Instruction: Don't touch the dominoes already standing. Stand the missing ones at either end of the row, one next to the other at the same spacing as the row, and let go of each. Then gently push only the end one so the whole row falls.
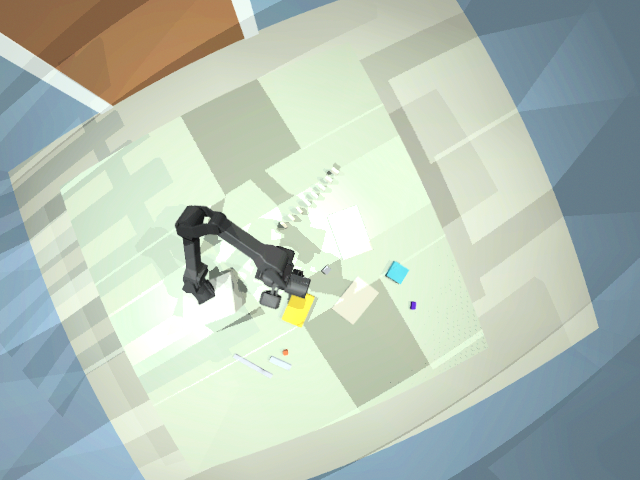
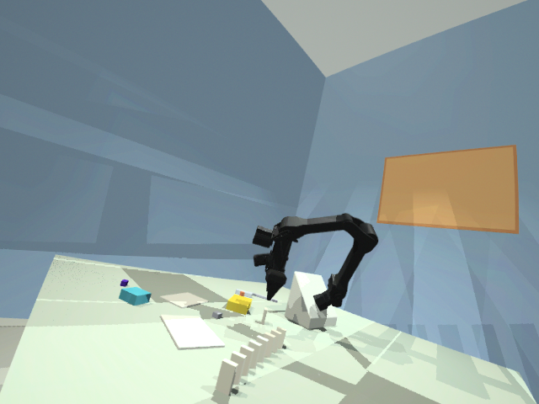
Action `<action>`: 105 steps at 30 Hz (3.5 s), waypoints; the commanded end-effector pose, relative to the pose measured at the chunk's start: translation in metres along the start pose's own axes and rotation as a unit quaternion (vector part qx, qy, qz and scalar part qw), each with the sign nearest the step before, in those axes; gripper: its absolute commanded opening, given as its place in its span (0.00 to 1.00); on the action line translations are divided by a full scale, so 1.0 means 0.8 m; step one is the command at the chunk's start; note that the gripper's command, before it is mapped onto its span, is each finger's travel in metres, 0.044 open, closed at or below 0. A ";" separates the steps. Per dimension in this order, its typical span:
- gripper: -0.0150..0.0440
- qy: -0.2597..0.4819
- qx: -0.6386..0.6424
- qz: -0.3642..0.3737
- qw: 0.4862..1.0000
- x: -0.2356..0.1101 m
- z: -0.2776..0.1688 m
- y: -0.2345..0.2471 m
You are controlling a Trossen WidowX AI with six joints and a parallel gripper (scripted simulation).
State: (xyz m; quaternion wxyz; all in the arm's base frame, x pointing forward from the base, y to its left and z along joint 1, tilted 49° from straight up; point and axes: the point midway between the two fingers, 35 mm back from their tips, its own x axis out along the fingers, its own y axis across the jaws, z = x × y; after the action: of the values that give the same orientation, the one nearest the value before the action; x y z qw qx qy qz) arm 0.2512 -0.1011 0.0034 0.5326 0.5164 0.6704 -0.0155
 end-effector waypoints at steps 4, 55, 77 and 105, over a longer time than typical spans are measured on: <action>1.00 0.017 0.004 0.049 0.999 -0.018 -0.002 0.009; 0.44 0.015 0.004 0.048 0.999 0.057 0.001 0.018; 0.44 -0.009 -0.352 0.046 0.935 -0.103 -0.039 0.111; 0.44 -0.016 -0.499 0.047 0.865 -0.024 -0.062 0.170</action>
State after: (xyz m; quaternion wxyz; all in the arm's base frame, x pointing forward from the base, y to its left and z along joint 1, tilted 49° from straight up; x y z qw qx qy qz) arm 0.3080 -0.0334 0.1199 0.7301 0.2088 0.5560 0.3378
